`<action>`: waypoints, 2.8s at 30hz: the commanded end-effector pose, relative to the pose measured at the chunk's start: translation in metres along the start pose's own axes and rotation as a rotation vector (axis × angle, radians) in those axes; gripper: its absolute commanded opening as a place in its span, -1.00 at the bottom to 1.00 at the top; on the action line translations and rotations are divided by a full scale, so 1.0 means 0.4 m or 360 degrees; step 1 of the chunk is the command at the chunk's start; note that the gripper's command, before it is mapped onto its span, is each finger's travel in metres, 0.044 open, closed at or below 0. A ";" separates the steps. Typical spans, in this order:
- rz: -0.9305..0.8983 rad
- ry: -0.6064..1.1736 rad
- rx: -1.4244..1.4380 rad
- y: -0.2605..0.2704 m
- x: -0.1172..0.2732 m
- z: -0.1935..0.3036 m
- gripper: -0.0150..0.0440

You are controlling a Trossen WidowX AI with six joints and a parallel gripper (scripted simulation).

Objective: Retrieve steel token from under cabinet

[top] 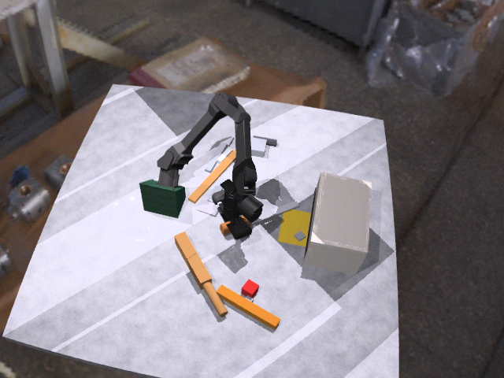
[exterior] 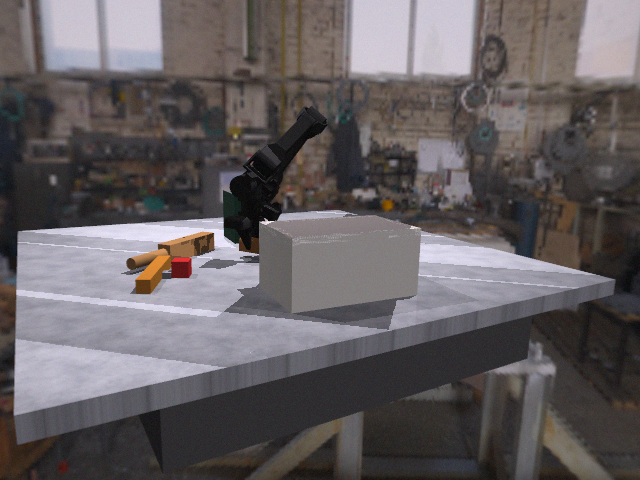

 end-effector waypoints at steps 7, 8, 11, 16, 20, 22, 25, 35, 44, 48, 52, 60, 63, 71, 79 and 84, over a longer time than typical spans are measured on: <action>0.0029 -0.0021 0.0012 -0.032 0.012 0.018 -0.49; 0.0029 -0.0021 0.0012 -0.034 0.012 0.020 -0.49; 0.0029 -0.0021 0.0012 -0.040 0.012 0.026 -0.49; 0.0030 -0.0020 0.0012 -0.050 0.012 0.036 -0.49; 0.0030 -0.0020 0.0013 -0.058 0.012 0.044 -0.49; 0.0030 -0.0020 0.0013 -0.062 0.012 0.048 -0.49; 0.0031 -0.0020 0.0013 -0.068 0.012 0.054 -0.49; 0.0032 -0.0019 0.0013 -0.089 0.013 0.072 -0.49; 0.0033 -0.0019 0.0013 -0.107 0.013 0.089 -0.49; 0.0033 -0.0018 0.0014 -0.116 0.014 0.096 -0.49; 0.0034 -0.0018 0.0014 -0.124 0.014 0.103 -0.49; 0.0035 -0.0017 0.0014 -0.141 0.015 0.117 -0.49; 0.0035 -0.0017 0.0014 -0.147 0.015 0.123 -0.49; 0.0036 -0.0017 0.0014 -0.164 0.015 0.136 -0.49; 0.0037 -0.0016 0.0015 -0.181 0.016 0.150 -0.49; 0.0037 -0.0016 0.0015 -0.191 0.016 0.157 -0.49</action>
Point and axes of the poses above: the point midway between the two fingers, 35 mm back from their tips, its own x axis back along the fingers, its own y axis across the jaws, z = x × y, the point moved 5 cm from there along x, back along the fingers, and after that the axes turned 6 degrees about x, right-handed, at the moved point
